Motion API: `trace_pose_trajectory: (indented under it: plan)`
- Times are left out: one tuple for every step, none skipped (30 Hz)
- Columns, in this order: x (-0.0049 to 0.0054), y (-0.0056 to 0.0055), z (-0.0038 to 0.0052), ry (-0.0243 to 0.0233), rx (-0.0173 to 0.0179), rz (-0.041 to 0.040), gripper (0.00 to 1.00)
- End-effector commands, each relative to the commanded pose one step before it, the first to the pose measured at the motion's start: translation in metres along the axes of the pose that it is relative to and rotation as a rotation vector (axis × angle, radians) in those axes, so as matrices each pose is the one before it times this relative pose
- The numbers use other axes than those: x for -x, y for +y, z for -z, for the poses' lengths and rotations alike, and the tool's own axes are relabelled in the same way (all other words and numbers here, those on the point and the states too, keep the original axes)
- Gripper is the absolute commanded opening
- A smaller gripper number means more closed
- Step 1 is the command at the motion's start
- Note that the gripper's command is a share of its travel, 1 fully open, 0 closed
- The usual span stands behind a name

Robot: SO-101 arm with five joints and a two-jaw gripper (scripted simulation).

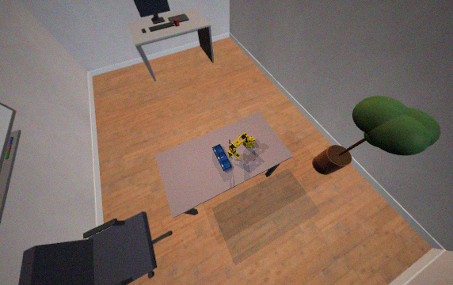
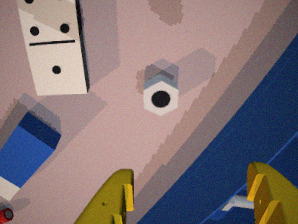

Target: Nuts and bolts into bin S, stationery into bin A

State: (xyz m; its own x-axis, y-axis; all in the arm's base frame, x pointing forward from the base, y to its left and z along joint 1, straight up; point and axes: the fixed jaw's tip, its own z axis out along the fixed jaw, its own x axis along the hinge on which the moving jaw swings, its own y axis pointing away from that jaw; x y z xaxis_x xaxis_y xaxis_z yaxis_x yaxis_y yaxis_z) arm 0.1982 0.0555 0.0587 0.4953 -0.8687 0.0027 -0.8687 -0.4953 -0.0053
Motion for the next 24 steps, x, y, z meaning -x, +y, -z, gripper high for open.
trace_pose_trajectory:
  plan:
    - [0.00218, -0.00154, 0.007753, 0.00617, -0.03227, 0.02486, 0.23]
    - [0.0, 0.0, 0.0, 0.0, 0.0, 0.0, 0.23]
    - [0.0, 0.0, 0.0, 0.0, 0.0, 0.0, 0.23]
    - [0.0, 0.0, 0.0, 0.0, 0.0, 0.0, 0.23]
    - [0.0, 0.0, 0.0, 0.0, 0.0, 0.0, 0.23]
    - [0.0, 0.0, 0.0, 0.0, 0.0, 0.0, 0.23]
    - [0.0, 0.0, 0.0, 0.0, 0.0, 0.0, 0.23]
    - [0.0, 0.0, 0.0, 0.0, 0.0, 0.0, 0.23]
    - [0.0, 0.0, -0.000008, -0.00001, -0.00001, 0.00001, 0.23]
    - [0.0, 0.0, -0.000036, 0.0, 0.0, 0.0, 0.23]
    - [0.0, -0.00002, -0.000091, 0.0, 0.0, 0.0, 0.23]
    - [-0.00001, -0.00002, -0.000175, 0.0, 0.0, 0.0, 0.23]
    - [-0.00001, -0.00005, -0.000277, 0.0, 0.0, 0.0, 0.23]
    - [-0.00001, -0.00006, -0.000386, 0.0, 0.0, 0.0, 0.23]
    - [-0.00002, -0.00008, -0.000519, 0.0, 0.0, 0.0, 0.23]
    - [-0.00002, -0.0001, -0.000651, 0.0, 0.0, 0.0, 0.23]
    - [-0.00003, -0.00011, -0.000796, 0.0, 0.0, 0.0, 0.23]
    - [-0.00003, -0.00013, -0.00094, 0.0, 0.0, 0.0, 0.23]
    - [-0.00003, -0.00015, -0.001079, 0.0, 0.0, 0.0, 0.23]
    - [-0.00004, -0.00016, -0.001229, 0.0, 0.0, 0.0, 0.23]
    - [-0.00004, -0.00017, -0.001361, 0.0, 0.0, 0.0, 0.23]
    - [-0.00004, -0.00017, -0.001488, 0.0, 0.0, 0.0, 0.23]
    - [0.0, 0.0, 0.0, 0.0, 0.0, 0.0, 0.23]
    - [0.0, 0.0, 0.0, 0.0, 0.0, 0.0, 0.23]
